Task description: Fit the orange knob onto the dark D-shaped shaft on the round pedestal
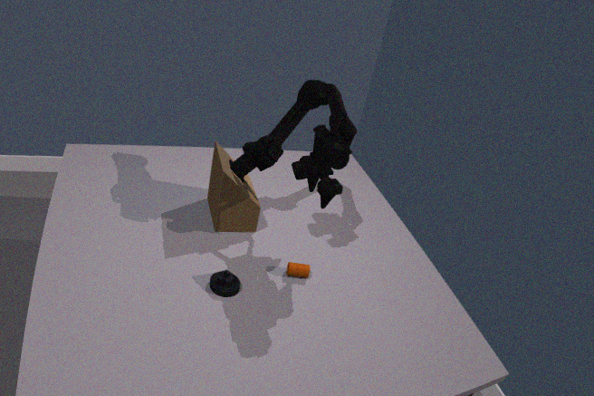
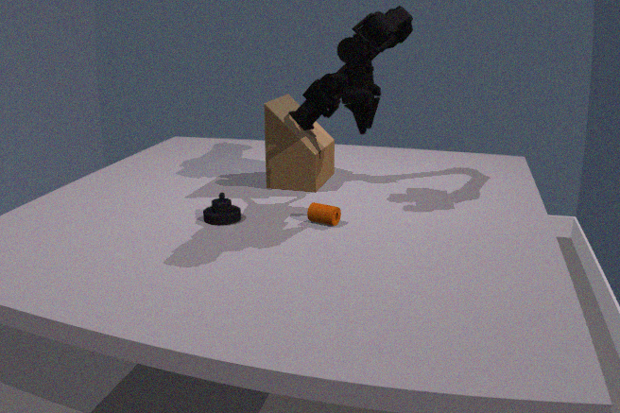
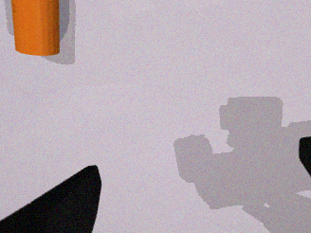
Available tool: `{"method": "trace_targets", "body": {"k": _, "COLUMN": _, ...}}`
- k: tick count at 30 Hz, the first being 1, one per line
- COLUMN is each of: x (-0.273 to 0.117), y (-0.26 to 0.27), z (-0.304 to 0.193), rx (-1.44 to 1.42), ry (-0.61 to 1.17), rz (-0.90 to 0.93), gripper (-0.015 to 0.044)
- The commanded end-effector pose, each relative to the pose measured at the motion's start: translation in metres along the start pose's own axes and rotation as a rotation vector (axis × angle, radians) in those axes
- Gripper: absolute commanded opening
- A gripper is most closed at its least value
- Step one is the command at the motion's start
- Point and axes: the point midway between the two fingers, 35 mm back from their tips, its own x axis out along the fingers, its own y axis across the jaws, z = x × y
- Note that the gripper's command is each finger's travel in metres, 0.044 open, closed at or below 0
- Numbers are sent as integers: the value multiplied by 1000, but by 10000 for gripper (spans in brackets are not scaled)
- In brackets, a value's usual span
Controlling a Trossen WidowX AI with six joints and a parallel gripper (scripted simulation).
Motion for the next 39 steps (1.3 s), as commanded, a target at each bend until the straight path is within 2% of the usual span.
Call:
{"method": "trace_targets", "body": {"k": 1, "x": 1, "y": -2, "z": 1, "rx": 310, "ry": 53, "rz": -6, "gripper": 440}}
{"method": "trace_targets", "body": {"k": 11, "x": 1, "y": 0, "z": 2, "rx": 310, "ry": 53, "rz": -6, "gripper": 440}}
{"method": "trace_targets", "body": {"k": 17, "x": -4, "y": 55, "z": 22, "rx": 308, "ry": 48, "rz": -4, "gripper": 440}}
{"method": "trace_targets", "body": {"k": 24, "x": -3, "y": 121, "z": 72, "rx": 305, "ry": 50, "rz": -2, "gripper": 440}}
{"method": "trace_targets", "body": {"k": 31, "x": 0, "y": 127, "z": 79, "rx": 304, "ry": 50, "rz": -2, "gripper": 440}}
{"method": "trace_targets", "body": {"k": 39, "x": 93, "y": 123, "z": 89, "rx": 304, "ry": 54, "rz": -2, "gripper": 440}}
